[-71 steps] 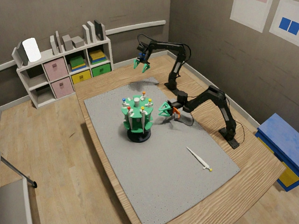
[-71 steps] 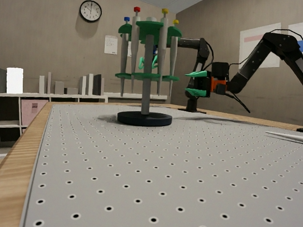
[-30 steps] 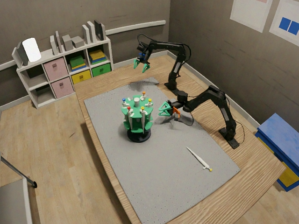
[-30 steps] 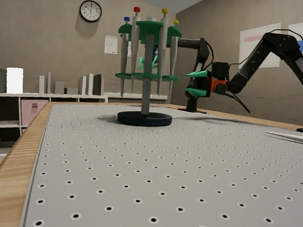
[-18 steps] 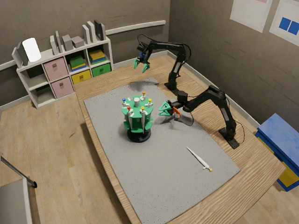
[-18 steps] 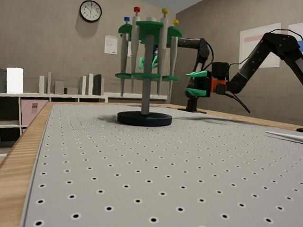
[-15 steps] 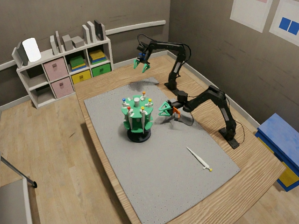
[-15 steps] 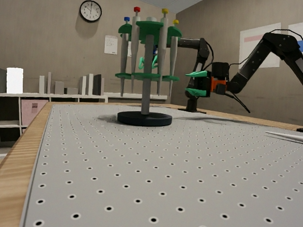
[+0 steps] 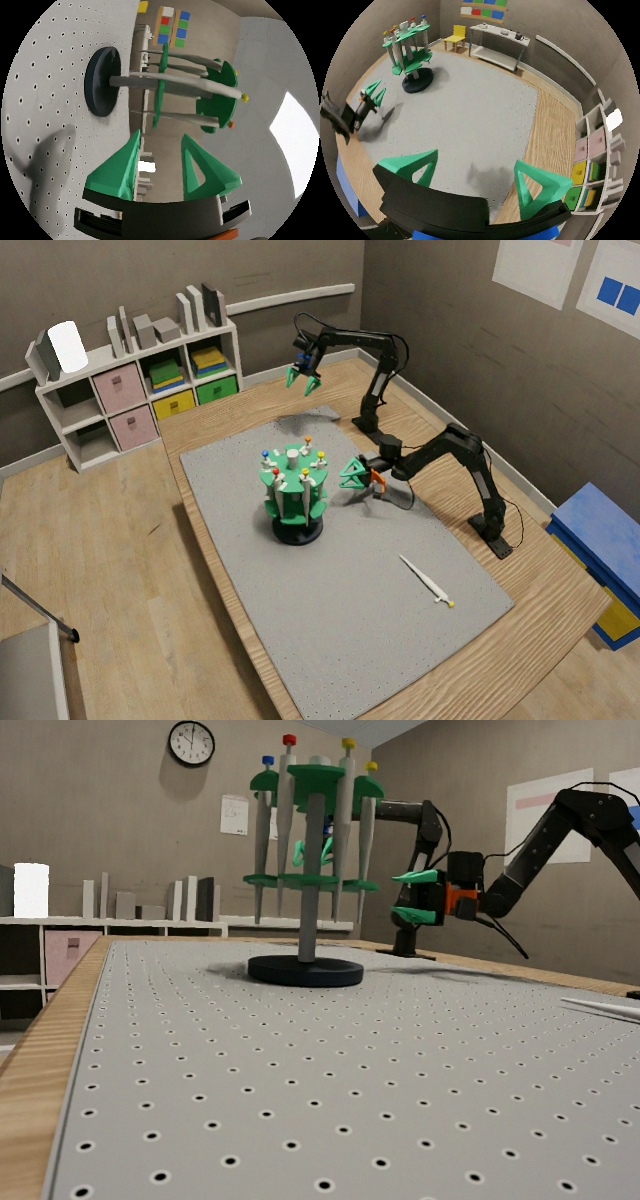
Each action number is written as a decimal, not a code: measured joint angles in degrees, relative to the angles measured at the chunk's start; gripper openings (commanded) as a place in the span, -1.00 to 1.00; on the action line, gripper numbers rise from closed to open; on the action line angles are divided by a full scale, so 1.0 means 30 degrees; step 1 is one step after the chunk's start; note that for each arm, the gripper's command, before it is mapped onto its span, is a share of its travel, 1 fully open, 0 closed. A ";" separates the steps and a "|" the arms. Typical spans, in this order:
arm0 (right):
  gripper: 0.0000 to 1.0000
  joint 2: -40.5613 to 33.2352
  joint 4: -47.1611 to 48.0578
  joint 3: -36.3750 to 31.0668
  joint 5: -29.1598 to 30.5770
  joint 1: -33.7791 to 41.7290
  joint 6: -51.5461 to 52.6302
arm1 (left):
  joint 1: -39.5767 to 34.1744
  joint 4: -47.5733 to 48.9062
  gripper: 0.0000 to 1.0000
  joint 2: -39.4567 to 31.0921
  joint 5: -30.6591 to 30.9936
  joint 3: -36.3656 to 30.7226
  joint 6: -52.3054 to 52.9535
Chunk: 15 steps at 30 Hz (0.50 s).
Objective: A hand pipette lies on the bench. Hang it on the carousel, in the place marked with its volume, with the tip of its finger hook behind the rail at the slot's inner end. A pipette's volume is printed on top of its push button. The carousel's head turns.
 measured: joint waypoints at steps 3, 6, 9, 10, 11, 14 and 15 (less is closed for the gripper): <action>1.00 0.0000 0.0000 0.0000 0.0000 0.0000 0.0000 | 0.0000 0.0000 -0.02 0.0000 0.0000 0.0000 0.0000; 1.00 0.0000 0.0000 0.0000 0.0000 0.0000 0.0000 | 0.0000 0.0000 -0.02 0.0000 0.0000 0.0000 0.0000; 1.00 0.0000 0.0000 0.0000 0.0000 0.0000 0.0000 | 0.0058 -0.0007 -0.02 0.0131 0.0087 0.0182 0.0000; 1.00 0.0000 0.0000 0.0000 0.0000 0.0000 0.0000 | 0.0109 -0.0029 -0.02 0.0226 0.0146 0.0299 0.0000; 1.00 0.0000 0.0000 0.0000 0.0000 0.0000 0.0000 | 0.0168 -0.0080 -0.02 0.0291 0.0211 0.0372 0.0000; 1.00 0.0000 0.0000 0.0000 0.0000 0.0000 0.0000 | 0.0386 -0.0189 -0.02 0.0357 0.0342 0.0605 0.0000; 1.00 0.0000 0.0000 0.0000 0.0000 0.0000 0.0000 | 0.0466 -0.0197 -0.02 0.0437 0.0393 0.0743 0.0000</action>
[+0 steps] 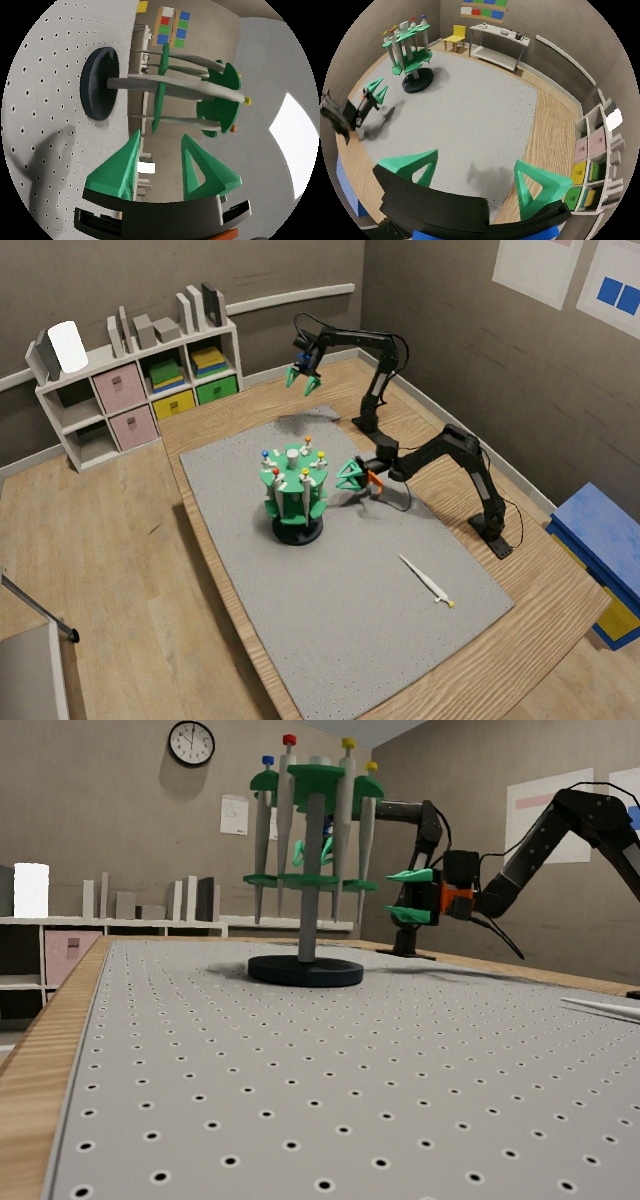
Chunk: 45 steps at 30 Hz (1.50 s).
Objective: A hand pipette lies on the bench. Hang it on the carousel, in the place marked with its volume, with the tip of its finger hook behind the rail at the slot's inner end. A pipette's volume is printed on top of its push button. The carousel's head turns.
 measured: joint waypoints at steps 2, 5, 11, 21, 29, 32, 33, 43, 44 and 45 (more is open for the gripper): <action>1.00 0.0000 0.0000 0.0000 0.0000 0.0000 0.0000 | 0.0153 -0.0080 -0.02 0.0131 0.0124 0.0211 0.0000; 1.00 0.0000 0.0000 0.0000 0.0000 0.0000 0.0000 | 0.0335 -0.0204 -0.02 0.0255 0.0277 0.0474 0.0000; 1.00 0.0000 0.0000 0.0000 0.0000 0.0000 0.0000 | 0.0532 -0.0408 -0.02 0.0452 0.0532 0.0867 0.0000; 1.00 0.0000 0.0000 0.0000 0.0000 0.0000 0.0000 | 0.1107 -0.0874 -0.02 0.1042 0.1086 0.1894 0.0000; 1.00 0.0000 0.0000 0.0000 0.0000 0.0000 0.0000 | 0.1406 -0.1166 -0.02 0.1406 0.1428 0.2608 0.0000; 1.00 0.0000 0.0000 0.0000 0.0000 0.0000 0.0000 | 0.1537 -0.1370 -0.02 0.1574 0.1588 0.2871 0.0000; 1.00 0.0000 0.0000 0.0000 0.0000 0.0000 0.0000 | 0.1596 -0.1413 -0.02 0.1625 0.1632 0.2973 0.0000; 1.00 0.0000 0.0000 0.0000 0.0000 0.0000 0.0000 | 0.1902 -0.1741 -0.02 0.1851 0.1923 0.3570 0.0000; 1.00 0.0000 0.0000 0.0000 0.0000 0.0000 0.0000 | 0.1909 -0.1756 -0.02 0.1851 0.1923 0.3570 0.0000; 1.00 0.0000 0.0000 0.0000 0.0000 0.0000 0.0000 | 0.1902 -0.1763 -0.02 0.1851 0.1923 0.3577 0.0000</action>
